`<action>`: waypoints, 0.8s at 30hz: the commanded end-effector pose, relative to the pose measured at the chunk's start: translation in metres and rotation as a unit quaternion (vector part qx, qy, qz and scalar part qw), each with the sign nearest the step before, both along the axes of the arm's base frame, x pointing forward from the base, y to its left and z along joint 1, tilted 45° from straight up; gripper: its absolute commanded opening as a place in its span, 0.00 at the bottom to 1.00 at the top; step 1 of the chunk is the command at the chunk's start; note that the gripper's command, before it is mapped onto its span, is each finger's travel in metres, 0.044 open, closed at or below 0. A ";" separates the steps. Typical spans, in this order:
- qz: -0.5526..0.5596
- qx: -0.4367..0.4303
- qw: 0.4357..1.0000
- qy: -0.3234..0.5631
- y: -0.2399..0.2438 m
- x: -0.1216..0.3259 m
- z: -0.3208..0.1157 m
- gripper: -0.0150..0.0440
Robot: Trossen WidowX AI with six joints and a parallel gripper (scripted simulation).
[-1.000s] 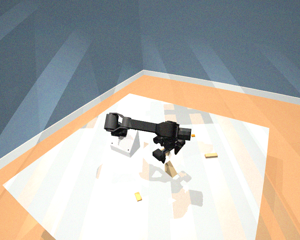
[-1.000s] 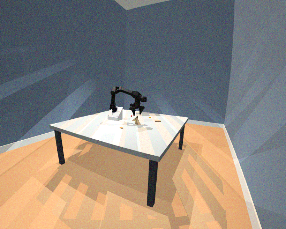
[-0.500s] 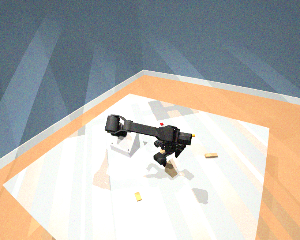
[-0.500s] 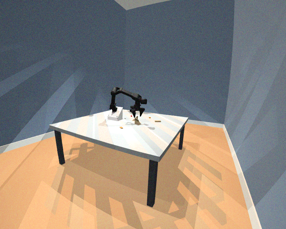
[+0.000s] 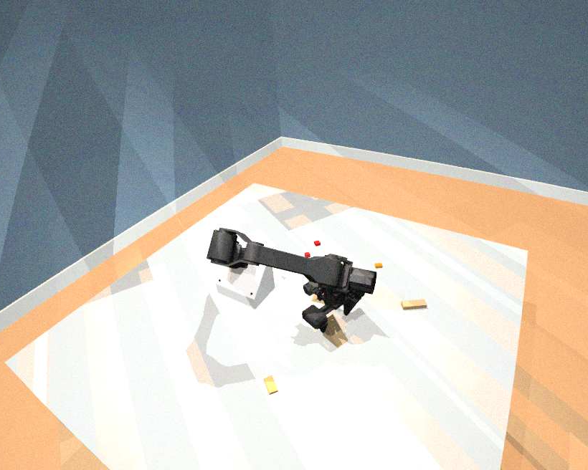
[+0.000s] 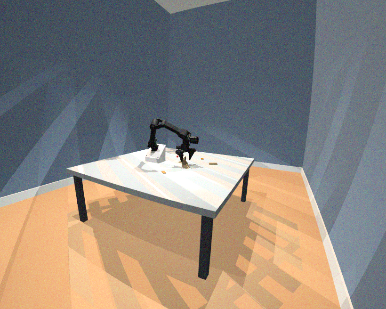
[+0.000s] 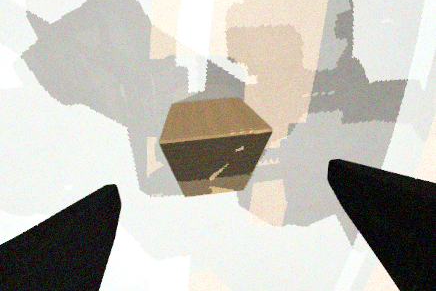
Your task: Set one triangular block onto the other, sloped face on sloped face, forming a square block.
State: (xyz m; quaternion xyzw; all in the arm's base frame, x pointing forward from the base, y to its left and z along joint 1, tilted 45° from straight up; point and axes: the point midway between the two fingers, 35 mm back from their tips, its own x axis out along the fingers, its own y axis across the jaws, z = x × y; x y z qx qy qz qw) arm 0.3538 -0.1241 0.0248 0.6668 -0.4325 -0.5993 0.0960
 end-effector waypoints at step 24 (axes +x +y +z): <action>-0.001 -0.006 1.000 0.005 -0.033 -0.007 -0.030 1.00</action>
